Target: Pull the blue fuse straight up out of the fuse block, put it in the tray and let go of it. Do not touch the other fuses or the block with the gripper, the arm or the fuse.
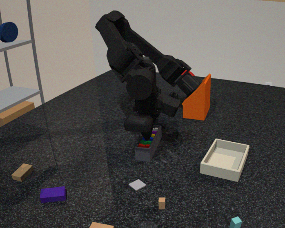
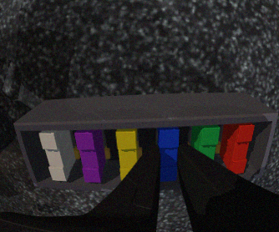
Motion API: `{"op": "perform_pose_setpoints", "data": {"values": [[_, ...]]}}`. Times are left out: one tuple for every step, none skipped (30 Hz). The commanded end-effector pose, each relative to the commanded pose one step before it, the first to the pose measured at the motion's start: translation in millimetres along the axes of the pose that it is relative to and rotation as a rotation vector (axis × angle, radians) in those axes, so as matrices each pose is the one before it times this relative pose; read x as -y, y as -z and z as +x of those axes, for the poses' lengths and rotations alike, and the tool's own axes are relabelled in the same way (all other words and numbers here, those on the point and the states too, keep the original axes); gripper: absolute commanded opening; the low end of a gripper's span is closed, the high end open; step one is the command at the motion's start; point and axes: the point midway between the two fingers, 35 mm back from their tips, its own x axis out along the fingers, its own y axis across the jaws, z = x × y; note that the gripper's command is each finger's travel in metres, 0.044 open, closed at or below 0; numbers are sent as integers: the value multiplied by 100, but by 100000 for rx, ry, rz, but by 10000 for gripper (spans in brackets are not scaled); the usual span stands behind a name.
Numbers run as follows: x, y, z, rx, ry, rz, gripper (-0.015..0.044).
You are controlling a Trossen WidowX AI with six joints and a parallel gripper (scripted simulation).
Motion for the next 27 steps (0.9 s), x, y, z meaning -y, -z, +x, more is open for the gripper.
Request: {"op": "perform_pose_setpoints", "data": {"values": [[6,10,-16,6,-3,68,20],[0,0,0,0,0,0,13],[0,0,0,0,0,0,6],[0,0,0,0,0,0,0],[0,0,0,0,0,0,0],[0,0,0,0,0,0,0],[1,0,-8,0,1,-1,0],[2,-1,-24,1,2,-4,0],[3,-1,-40,2,3,-7,0],[3,-2,-48,2,3,-9,0],[3,-2,-48,2,3,-9,0],[3,-1,-48,2,3,-9,0],[3,-1,-48,2,3,-9,0],[3,-1,-48,2,3,-9,0],[3,-1,-48,2,3,-9,0],[3,-1,-48,2,3,-9,0],[3,-1,-48,1,3,-9,0],[3,-1,-48,1,3,-9,0],[3,-1,-48,1,3,-9,0],[3,-1,-48,1,3,-9,0],[2,-1,-48,1,3,-9,0],[2,-1,-49,1,3,-9,0],[2,-1,-49,1,3,-8,0],[2,-1,-49,0,3,-8,0],[2,-1,-49,0,3,-8,0],[2,-1,-49,0,3,-8,0],[2,-1,-49,0,3,-8,0]]}}
